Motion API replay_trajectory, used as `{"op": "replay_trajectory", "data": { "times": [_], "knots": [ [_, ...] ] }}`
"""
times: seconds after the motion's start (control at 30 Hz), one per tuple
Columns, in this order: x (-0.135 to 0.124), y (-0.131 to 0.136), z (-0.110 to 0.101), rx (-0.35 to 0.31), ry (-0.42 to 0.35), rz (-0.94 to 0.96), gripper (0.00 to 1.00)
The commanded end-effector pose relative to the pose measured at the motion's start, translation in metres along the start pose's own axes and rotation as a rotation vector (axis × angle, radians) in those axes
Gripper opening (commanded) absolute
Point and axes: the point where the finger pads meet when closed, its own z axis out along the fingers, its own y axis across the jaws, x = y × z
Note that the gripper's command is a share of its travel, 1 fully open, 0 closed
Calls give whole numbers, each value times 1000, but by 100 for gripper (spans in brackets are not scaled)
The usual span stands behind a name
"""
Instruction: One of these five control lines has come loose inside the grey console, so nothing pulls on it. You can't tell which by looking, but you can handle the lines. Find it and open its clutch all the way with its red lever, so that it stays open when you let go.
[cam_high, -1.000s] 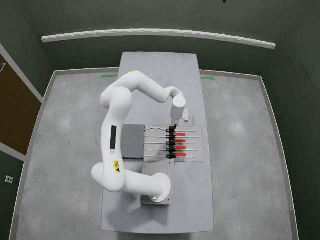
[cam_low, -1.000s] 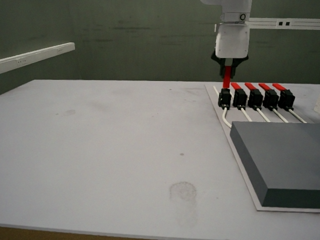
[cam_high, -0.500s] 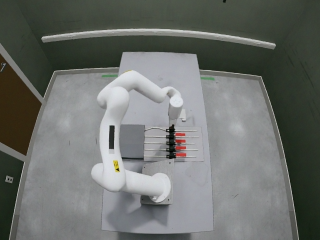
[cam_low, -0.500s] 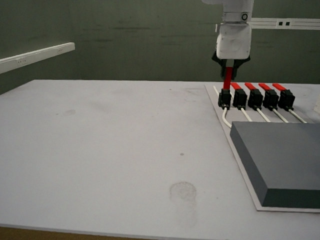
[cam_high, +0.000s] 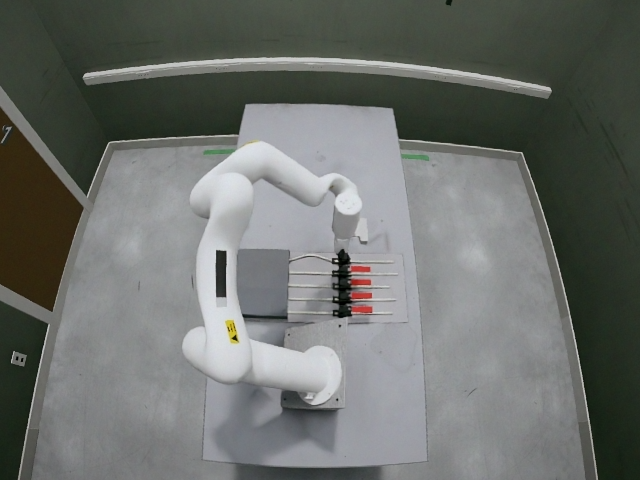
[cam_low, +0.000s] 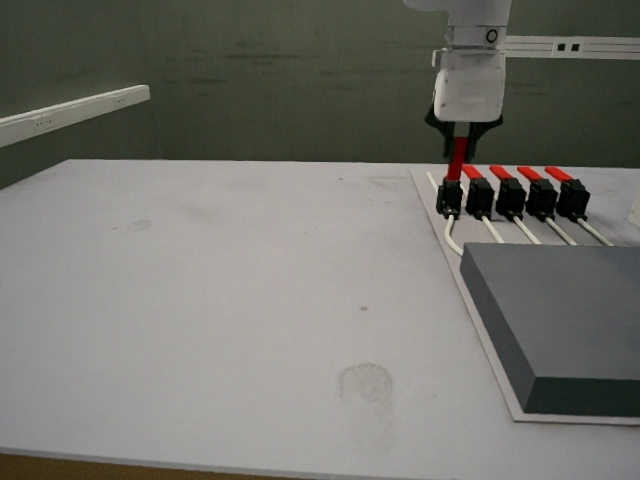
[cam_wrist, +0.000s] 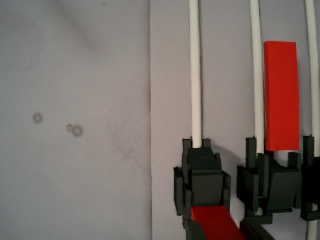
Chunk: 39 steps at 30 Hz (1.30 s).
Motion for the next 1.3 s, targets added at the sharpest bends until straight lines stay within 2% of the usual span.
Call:
{"op": "replay_trajectory", "data": {
  "times": [0.0, 1.27],
  "knots": [
    [-6, 0, 2, 1, -1, 0, 0],
    [-36, 0, 21, 1, -1, 0, 0]
  ]
}}
